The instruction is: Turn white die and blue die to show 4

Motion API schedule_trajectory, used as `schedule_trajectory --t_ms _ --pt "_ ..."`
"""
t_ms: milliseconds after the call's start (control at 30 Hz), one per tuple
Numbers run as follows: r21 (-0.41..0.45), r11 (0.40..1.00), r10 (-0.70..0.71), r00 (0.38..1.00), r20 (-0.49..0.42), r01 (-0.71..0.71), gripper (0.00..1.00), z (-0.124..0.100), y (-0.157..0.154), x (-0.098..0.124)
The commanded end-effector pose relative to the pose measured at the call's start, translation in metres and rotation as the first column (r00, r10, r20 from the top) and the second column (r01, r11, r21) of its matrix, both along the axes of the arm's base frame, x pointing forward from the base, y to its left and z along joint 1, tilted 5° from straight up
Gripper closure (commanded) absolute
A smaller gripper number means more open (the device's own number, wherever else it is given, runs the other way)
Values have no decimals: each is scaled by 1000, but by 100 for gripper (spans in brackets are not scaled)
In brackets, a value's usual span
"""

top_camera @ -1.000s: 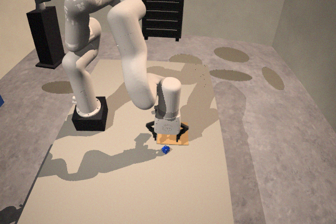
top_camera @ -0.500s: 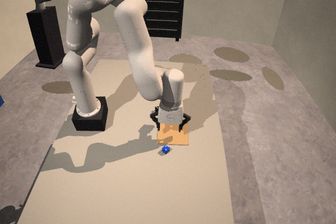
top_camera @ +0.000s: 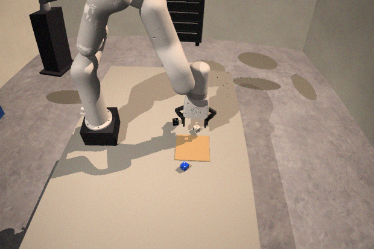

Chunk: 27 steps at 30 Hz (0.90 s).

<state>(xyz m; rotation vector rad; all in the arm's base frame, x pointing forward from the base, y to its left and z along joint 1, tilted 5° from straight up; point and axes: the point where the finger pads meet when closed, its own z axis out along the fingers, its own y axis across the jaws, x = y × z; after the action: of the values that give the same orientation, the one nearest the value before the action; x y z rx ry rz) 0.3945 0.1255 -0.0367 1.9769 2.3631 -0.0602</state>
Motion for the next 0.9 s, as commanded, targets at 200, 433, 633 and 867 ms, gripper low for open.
schedule_trajectory --t_ms 200,433,633,867 --pt "-6 1000 -3 1000 3 3 0 -3 43 4" --pt "-6 1000 -3 1000 3 3 0 -3 46 4" --pt "-6 1000 -3 1000 3 3 0 -3 46 4" --pt "-6 1000 -3 1000 3 3 0 -3 46 4"
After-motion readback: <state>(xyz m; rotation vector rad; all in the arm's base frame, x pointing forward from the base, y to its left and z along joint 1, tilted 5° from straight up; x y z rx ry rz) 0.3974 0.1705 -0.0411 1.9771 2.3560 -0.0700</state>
